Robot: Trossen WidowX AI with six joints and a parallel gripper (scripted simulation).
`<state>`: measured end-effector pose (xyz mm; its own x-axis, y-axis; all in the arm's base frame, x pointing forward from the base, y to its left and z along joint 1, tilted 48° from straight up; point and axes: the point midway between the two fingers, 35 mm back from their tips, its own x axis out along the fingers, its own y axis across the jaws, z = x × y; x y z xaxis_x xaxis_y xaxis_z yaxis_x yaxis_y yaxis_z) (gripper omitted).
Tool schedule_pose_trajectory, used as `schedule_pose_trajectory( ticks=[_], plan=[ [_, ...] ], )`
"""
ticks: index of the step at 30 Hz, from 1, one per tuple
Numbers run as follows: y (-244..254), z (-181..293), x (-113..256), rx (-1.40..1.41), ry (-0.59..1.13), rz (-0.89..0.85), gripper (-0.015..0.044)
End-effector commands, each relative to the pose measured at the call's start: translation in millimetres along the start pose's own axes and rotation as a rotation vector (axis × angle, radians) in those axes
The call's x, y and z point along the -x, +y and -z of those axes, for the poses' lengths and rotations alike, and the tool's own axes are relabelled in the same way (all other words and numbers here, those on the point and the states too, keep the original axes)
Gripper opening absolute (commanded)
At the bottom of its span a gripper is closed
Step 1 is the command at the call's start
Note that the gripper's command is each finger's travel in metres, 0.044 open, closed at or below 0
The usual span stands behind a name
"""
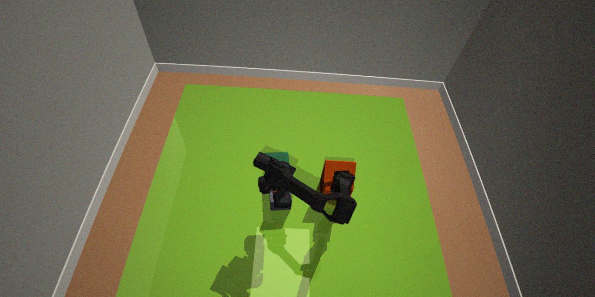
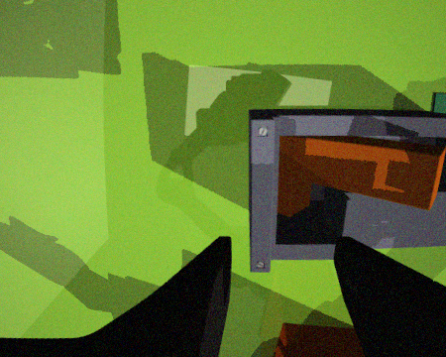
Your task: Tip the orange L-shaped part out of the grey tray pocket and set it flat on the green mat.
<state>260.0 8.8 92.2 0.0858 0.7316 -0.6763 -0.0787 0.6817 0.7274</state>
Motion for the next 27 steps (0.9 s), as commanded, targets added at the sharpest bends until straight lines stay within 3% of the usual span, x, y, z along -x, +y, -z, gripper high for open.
schedule_pose_trajectory(
  ticks=[1, 23, 27],
  plan=[
    [-0.2, -0.4, -0.7, -0.001, -0.001, 0.001, 0.018],
    [-0.2, -0.4, -0.7, -0.001, -0.001, 0.001, 0.018],
    [-8.1, -2.5, 0.0, -0.174, -0.001, 0.002, 0.028]
  ],
)
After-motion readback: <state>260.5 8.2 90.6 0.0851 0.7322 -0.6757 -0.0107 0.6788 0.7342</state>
